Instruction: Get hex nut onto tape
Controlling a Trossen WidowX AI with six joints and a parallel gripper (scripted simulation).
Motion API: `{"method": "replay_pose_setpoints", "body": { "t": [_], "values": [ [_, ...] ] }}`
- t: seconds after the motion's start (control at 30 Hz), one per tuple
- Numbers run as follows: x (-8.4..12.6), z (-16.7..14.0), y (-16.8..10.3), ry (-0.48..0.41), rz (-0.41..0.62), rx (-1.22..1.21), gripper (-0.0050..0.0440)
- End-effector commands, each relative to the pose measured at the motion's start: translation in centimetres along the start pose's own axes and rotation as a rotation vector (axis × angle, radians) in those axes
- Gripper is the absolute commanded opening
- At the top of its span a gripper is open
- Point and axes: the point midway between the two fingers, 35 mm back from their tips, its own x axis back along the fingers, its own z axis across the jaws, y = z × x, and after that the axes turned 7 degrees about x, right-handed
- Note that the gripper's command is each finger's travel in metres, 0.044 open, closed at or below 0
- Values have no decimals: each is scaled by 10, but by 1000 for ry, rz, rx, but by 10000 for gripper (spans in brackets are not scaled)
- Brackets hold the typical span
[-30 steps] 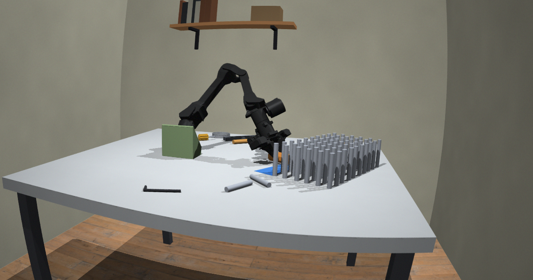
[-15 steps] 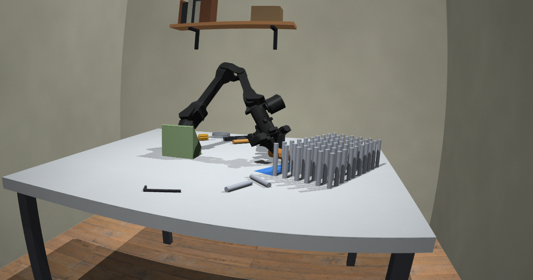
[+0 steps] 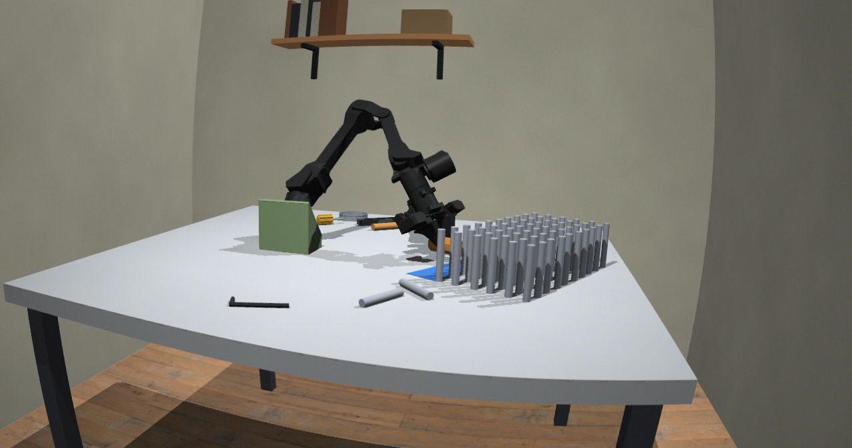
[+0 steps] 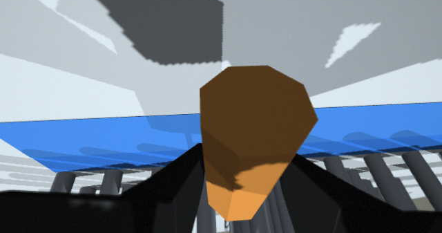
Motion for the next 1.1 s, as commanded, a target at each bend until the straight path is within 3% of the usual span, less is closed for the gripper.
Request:
{"method": "replay_pose_setpoints", "body": {
  "t": [0.0,0.9,1.07],
  "values": [
    [5,-7,-8,-15,22,12,-50],
    [-8,0,3,-1,14,-5,-50],
    [-5,-10,-5,-21,32,18,-50]
  ]
}}
